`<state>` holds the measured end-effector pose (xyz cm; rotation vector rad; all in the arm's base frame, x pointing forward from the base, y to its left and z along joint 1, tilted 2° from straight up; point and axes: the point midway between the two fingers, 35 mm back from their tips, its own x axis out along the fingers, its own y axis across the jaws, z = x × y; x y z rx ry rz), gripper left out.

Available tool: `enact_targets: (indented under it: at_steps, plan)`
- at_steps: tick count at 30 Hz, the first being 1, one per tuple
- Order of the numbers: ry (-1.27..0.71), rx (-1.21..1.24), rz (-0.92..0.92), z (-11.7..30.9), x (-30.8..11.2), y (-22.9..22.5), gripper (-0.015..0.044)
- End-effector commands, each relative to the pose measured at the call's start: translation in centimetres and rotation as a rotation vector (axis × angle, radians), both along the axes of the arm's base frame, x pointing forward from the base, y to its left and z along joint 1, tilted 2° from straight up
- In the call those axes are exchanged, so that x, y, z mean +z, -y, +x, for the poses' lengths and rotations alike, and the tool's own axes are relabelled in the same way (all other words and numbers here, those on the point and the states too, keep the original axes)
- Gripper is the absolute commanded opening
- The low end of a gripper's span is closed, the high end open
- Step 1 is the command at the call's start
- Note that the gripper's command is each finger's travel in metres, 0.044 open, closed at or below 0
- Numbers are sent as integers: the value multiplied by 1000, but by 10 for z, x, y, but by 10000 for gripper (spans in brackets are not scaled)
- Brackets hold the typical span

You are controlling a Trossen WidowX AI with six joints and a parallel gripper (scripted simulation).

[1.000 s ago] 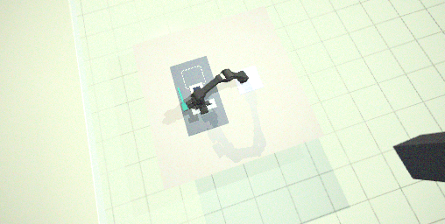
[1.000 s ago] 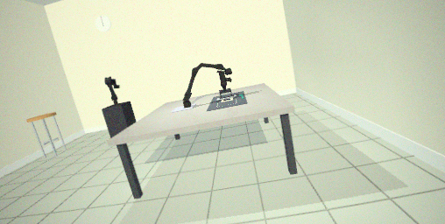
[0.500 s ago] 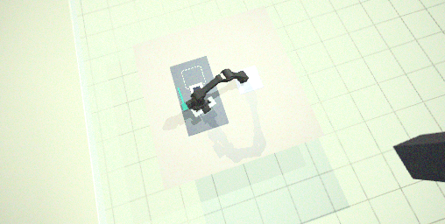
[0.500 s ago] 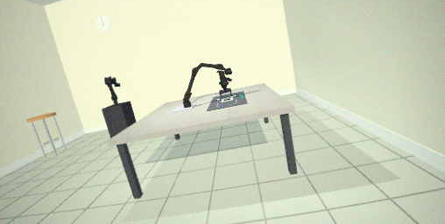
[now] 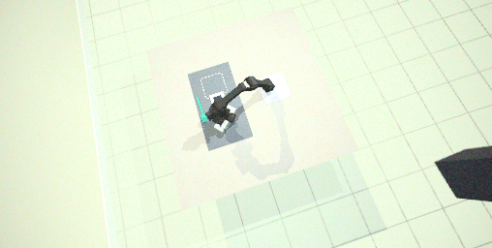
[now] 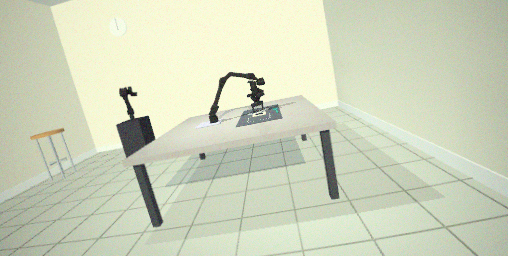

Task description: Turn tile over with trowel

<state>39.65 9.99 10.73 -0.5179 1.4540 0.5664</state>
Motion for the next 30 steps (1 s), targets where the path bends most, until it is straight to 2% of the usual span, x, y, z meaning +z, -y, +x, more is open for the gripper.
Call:
enact_targets:
  at_steps: [1,12,19,24,30]
  plan:
    - [1,133,-8,-1,-2,0,130]
    - [15,457,-18,-1,-2,0,130]
    - [15,477,-18,-1,-2,0,130]
    - [15,477,-18,-1,-2,0,261]
    - [15,477,-18,-1,-2,0,270]
